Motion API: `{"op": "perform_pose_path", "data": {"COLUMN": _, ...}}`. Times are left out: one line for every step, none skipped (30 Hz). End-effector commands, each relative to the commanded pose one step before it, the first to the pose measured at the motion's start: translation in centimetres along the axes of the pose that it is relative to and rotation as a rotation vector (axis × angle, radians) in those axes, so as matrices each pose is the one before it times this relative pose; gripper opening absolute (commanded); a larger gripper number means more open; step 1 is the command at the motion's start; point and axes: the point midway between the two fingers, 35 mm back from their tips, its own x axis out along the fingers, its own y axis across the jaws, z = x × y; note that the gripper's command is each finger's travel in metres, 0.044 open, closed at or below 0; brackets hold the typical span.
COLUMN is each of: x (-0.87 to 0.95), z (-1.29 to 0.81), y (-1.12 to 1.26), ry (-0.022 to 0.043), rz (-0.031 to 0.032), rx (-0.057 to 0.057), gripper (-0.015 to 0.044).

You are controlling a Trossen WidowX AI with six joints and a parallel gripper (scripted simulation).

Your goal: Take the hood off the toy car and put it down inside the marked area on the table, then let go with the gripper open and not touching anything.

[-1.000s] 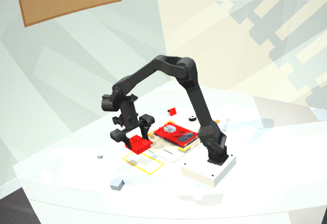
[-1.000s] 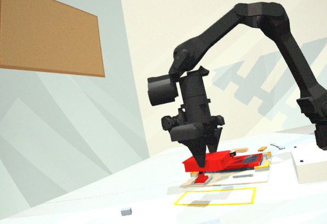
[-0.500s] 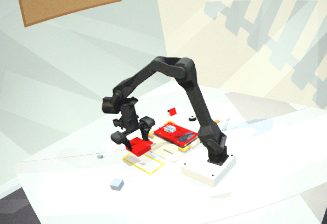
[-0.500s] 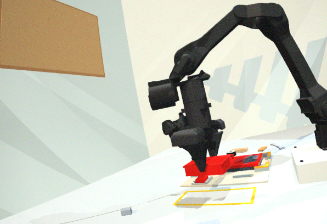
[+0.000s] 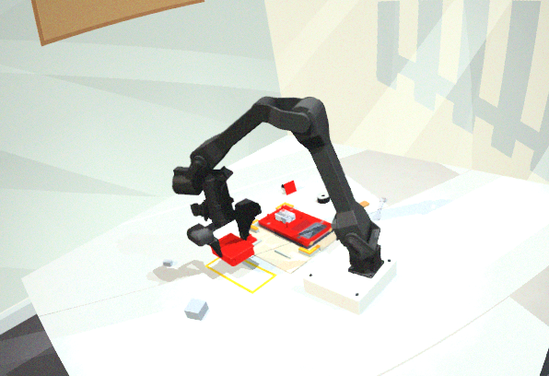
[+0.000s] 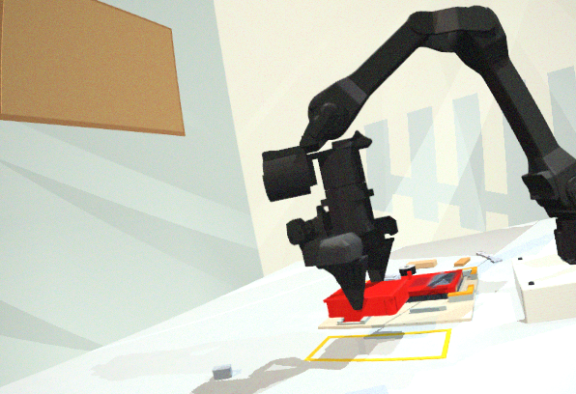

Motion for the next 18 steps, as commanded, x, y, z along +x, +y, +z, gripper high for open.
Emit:
{"op": "perform_pose_path", "data": {"x": 0.292, "z": 0.019, "y": -0.023, "ry": -0.00158, "rz": -0.00152, "rx": 0.0048, "gripper": 0.0000}}
{"op": "perform_pose_path", "data": {"x": 0.069, "z": -0.001, "y": 0.000, "ry": 0.00000, "rz": 0.00000, "rx": 0.0000, "gripper": 0.0000}}
{"op": "perform_pose_path", "data": {"x": 0.069, "z": -0.001, "y": 0.000, "ry": 0.00000, "rz": 0.00000, "rx": 0.0000, "gripper": 0.0000}}
{"op": "perform_pose_path", "data": {"x": 0.068, "z": -0.001, "y": 0.000, "ry": 0.00000, "rz": 0.00000, "rx": 0.0000, "gripper": 0.0000}}
{"op": "perform_pose_path", "data": {"x": 0.068, "z": -0.001, "y": -0.001, "ry": 0.00000, "rz": 0.00000, "rx": 0.0000, "gripper": 0.0000}}
{"op": "perform_pose_path", "data": {"x": 0.068, "z": -0.001, "y": -0.001, "ry": 0.00000, "rz": 0.00000, "rx": 0.0000, "gripper": 0.0000}}
{"op": "perform_pose_path", "data": {"x": 0.068, "z": -0.001, "y": -0.001, "ry": 0.00000, "rz": 0.00000, "rx": 0.0000, "gripper": 0.0000}}
{"op": "perform_pose_path", "data": {"x": 0.068, "z": -0.002, "y": -0.001, "ry": 0.00000, "rz": 0.00000, "rx": 0.0000, "gripper": 0.0000}}
{"op": "perform_pose_path", "data": {"x": 0.068, "z": -0.002, "y": -0.001, "ry": 0.00000, "rz": 0.00000, "rx": 0.0000, "gripper": 0.0000}}
{"op": "perform_pose_path", "data": {"x": 0.068, "z": -0.002, "y": -0.001, "ry": 0.00000, "rz": 0.00000, "rx": 0.0000, "gripper": 0.0000}}
{"op": "perform_pose_path", "data": {"x": 0.068, "z": -0.002, "y": -0.001, "ry": 0.00000, "rz": 0.00000, "rx": 0.0000, "gripper": 0.0000}}
{"op": "perform_pose_path", "data": {"x": 0.068, "z": -0.002, "y": -0.001, "ry": 0.00000, "rz": 0.00000, "rx": 0.0000, "gripper": 0.0000}}
{"op": "perform_pose_path", "data": {"x": 0.068, "z": -0.002, "y": -0.001, "ry": 0.00000, "rz": 0.00000, "rx": 0.0000, "gripper": 0.0000}}
{"op": "perform_pose_path", "data": {"x": 0.068, "z": -0.002, "y": -0.001, "ry": 0.00000, "rz": 0.00000, "rx": 0.0000, "gripper": 0.0000}}
{"op": "perform_pose_path", "data": {"x": 0.068, "z": -0.003, "y": -0.001, "ry": 0.00000, "rz": 0.00000, "rx": 0.0000, "gripper": 0.0000}}
{"op": "perform_pose_path", "data": {"x": 0.068, "z": -0.003, "y": -0.001, "ry": 0.00001, "rz": 0.00000, "rx": 0.0000, "gripper": 0.0000}}
{"op": "perform_pose_path", "data": {"x": 0.068, "z": -0.003, "y": -0.002, "ry": 0.00001, "rz": 0.00000, "rx": 0.0000, "gripper": 0.0000}}
{"op": "perform_pose_path", "data": {"x": 0.070, "z": -0.003, "y": -0.002, "ry": 0.00001, "rz": 0.00000, "rx": 0.0000, "gripper": 0.0000}}
